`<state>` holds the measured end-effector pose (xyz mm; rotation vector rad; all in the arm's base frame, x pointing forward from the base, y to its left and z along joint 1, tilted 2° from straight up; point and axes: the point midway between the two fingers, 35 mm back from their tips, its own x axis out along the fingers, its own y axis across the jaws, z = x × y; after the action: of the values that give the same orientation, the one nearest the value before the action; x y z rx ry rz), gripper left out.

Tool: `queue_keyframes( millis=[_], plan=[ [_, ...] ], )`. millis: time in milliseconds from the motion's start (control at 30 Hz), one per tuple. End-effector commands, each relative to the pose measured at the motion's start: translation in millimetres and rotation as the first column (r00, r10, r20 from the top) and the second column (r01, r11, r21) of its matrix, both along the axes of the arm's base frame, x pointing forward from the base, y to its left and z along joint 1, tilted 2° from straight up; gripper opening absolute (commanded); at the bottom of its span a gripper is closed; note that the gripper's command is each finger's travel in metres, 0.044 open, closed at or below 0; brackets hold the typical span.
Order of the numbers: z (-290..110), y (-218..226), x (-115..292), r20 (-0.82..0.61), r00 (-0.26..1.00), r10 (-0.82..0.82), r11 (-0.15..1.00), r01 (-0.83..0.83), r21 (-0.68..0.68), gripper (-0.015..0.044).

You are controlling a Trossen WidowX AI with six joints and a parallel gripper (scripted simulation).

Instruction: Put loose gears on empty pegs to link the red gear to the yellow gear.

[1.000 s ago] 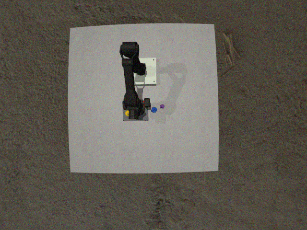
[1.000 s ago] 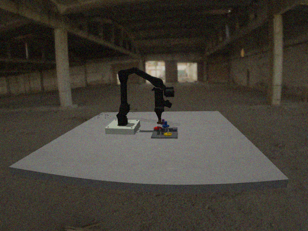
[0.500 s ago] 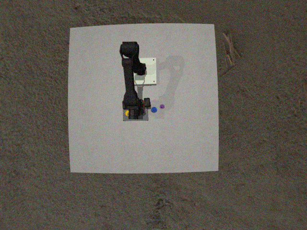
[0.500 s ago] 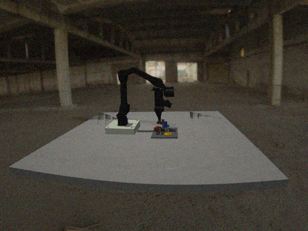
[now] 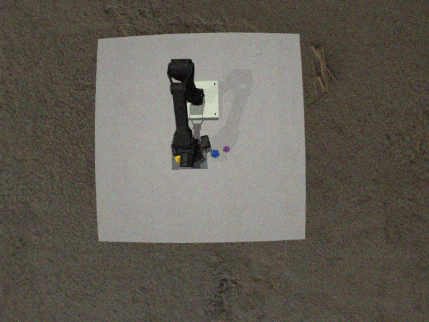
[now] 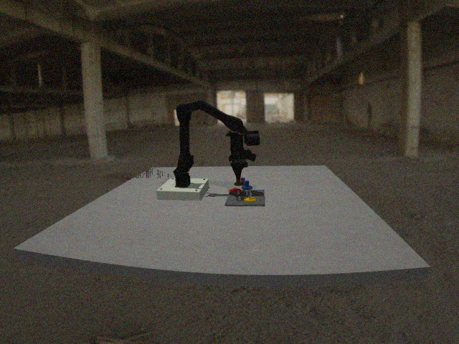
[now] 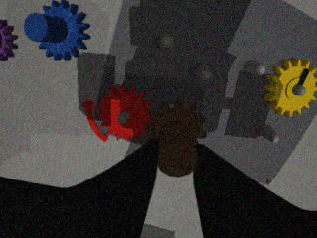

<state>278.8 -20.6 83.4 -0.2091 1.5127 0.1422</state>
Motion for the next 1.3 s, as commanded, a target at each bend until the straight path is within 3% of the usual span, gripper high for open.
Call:
queue_keyframes(
  millis=[0,333,900,1267],
  plan=[
    [-8,0,-2,-0.01,0.998,0.06,0.998,-0.06,0.0,0.0],
    [-21,-1,-1,-0.009,1.0,0.023,1.0,-0.023,0.002,0.0],
    [-38,-2,-1,0.001,0.929,-0.37,0.929,0.37,0.023,0.0],
    [-39,-1,0,-0.002,0.977,-0.211,0.977,0.211,0.014,0.0]
  ],
)
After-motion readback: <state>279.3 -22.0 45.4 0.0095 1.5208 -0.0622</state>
